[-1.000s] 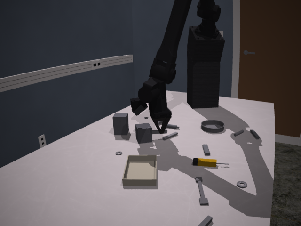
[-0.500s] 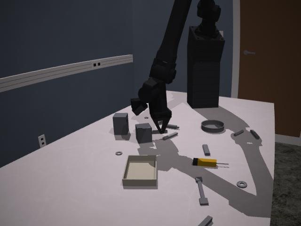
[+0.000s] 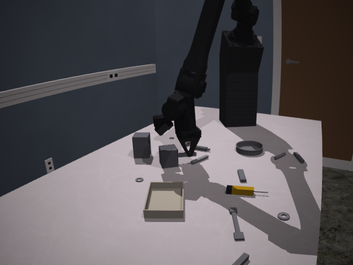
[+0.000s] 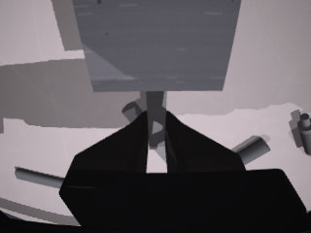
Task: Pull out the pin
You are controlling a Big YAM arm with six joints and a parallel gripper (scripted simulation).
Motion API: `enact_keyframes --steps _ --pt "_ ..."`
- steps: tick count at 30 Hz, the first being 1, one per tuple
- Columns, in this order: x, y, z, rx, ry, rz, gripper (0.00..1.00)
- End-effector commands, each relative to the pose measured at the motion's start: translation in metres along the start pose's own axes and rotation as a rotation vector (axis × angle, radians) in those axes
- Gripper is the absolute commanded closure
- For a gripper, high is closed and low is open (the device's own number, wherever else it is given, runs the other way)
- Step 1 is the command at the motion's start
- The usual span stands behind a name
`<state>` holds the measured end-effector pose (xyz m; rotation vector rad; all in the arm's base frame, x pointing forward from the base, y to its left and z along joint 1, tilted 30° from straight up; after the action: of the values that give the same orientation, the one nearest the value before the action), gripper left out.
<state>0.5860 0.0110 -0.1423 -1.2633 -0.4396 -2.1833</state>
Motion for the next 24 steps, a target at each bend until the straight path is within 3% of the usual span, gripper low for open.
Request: enact_keyframes --steps 1,24 --pt "-0.0078 -0.0216 -0.0069 0.027 -0.019 0.050 1.00" --pt "-0.0057 -0.0201 -0.0082 0.020 -0.024 0.055 1.00"
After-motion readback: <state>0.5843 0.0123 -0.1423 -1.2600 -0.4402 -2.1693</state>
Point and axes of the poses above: the point where the finger pads meet when closed, its own x axis back along the fingers, its own z axis across the jaws, y = z × x, the point moved 2 cm from there along x, back along the fingers, and after that the axes turned 3 degrees about -x, right-handed, at the moved point
